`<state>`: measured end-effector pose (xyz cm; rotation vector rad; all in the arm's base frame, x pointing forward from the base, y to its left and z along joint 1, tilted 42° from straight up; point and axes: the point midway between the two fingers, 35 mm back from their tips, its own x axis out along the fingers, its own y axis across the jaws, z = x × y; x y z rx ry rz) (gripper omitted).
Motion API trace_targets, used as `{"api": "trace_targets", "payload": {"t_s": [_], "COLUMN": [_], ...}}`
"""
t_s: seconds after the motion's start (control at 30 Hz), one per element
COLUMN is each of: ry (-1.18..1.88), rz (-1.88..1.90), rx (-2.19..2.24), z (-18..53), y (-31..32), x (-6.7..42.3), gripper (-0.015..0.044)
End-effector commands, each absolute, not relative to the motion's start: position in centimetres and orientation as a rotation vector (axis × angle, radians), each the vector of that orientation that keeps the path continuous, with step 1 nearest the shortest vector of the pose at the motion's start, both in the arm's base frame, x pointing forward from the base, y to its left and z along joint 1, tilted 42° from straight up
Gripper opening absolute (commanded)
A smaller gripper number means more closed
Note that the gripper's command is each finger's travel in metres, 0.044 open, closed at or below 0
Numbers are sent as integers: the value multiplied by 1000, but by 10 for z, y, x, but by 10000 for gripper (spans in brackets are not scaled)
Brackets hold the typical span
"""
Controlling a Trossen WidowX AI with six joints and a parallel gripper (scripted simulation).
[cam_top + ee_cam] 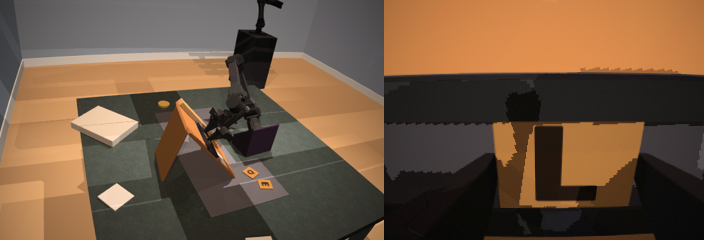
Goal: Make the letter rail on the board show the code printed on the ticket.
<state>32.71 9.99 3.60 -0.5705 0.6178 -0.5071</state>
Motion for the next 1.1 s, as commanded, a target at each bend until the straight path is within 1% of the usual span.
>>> {"api": "trace_targets", "payload": {"t_s": [0.0, 1.07], "ry": [622, 622], "rz": [-502, -502], "rx": [-575, -577], "z": [37, 47], "y": [98, 85], "x": [326, 321], "gripper": [0, 0]}}
